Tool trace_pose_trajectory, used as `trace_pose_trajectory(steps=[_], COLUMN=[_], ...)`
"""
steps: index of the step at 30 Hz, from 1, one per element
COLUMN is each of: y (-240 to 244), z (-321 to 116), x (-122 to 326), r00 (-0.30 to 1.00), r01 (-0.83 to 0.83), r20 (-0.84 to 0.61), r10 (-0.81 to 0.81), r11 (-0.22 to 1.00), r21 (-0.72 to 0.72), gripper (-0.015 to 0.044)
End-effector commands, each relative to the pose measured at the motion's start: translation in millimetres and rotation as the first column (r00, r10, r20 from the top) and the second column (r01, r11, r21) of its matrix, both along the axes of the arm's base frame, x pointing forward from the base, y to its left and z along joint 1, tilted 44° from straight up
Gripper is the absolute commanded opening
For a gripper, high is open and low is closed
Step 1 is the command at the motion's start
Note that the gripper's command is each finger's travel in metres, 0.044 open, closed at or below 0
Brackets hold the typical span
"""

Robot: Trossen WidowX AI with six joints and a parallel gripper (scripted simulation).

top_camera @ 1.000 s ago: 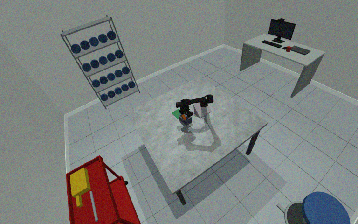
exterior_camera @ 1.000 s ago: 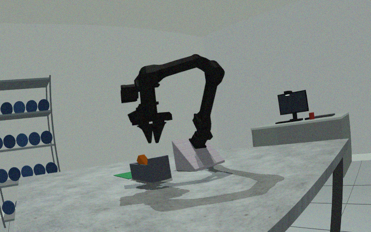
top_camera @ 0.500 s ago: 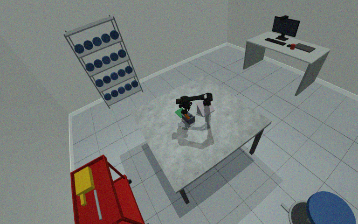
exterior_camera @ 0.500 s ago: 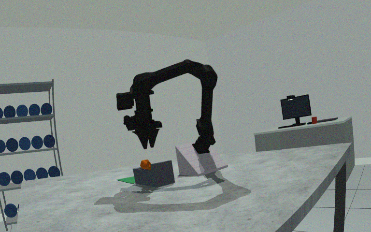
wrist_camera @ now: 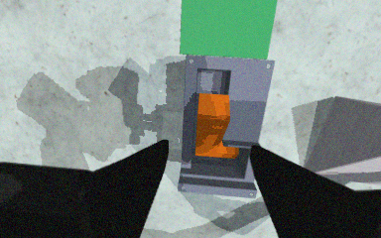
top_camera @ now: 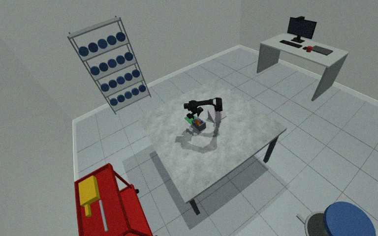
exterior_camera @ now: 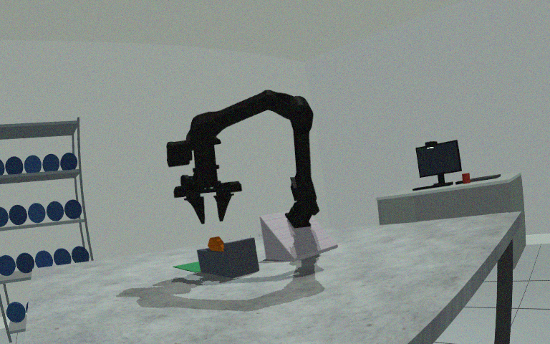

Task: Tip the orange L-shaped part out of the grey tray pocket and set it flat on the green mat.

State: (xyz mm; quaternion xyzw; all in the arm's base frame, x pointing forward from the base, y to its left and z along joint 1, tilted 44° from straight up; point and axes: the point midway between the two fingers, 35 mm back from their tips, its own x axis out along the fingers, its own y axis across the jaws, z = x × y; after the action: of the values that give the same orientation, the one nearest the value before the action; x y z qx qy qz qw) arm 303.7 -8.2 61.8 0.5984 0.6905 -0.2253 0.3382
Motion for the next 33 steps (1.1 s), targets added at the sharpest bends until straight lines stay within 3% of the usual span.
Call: trace_pose_trajectory(steps=[1, 33], y=[12.9, 45.6], z=[-13.2, -47.7], x=[-3.8, -7.0], r00=[1.0, 1.0], r01=[0.002, 0.003], r20=[-0.02, -0.019], r10=[-0.002, -0.002], r11=[1.0, 1.0], r21=[0.007, 0.009], gripper=[0.028, 0.028])
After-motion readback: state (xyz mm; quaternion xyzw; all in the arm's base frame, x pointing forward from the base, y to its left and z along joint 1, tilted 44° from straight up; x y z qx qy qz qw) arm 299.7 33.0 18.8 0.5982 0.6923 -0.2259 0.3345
